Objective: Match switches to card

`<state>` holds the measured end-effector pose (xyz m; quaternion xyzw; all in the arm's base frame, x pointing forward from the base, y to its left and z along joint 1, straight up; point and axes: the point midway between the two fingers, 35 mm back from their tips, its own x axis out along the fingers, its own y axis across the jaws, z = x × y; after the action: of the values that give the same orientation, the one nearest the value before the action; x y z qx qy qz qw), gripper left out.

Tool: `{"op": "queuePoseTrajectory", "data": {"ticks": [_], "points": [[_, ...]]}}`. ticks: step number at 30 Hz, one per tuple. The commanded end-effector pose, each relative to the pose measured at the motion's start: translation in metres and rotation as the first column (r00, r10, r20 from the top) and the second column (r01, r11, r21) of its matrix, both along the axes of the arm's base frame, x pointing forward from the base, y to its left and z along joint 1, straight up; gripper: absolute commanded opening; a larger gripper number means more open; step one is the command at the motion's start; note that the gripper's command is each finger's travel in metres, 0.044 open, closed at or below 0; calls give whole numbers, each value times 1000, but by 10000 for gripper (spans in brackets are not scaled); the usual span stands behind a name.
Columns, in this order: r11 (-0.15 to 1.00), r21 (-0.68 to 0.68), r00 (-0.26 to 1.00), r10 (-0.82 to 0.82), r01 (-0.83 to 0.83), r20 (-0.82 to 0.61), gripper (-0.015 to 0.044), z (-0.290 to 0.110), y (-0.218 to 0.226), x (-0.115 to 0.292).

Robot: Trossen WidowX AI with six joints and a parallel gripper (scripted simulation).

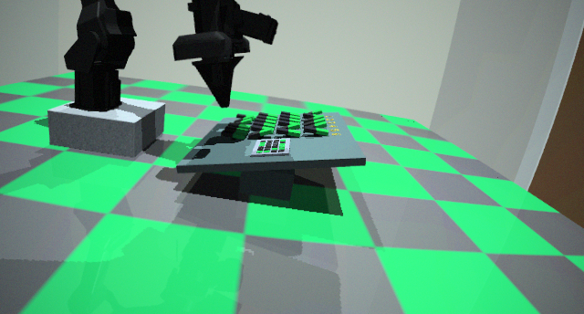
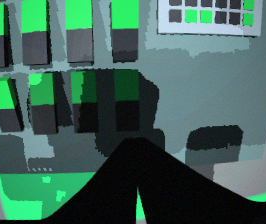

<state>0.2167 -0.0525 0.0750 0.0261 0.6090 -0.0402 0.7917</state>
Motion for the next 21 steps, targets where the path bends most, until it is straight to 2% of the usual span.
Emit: {"op": "queuePoseTrajectory", "data": {"ticks": [1,21], "points": [[1000,3,1000,5,-5,4,0,-10,0,1],[1000,3,1000,5,-5,4,0,-33,0,6]]}}
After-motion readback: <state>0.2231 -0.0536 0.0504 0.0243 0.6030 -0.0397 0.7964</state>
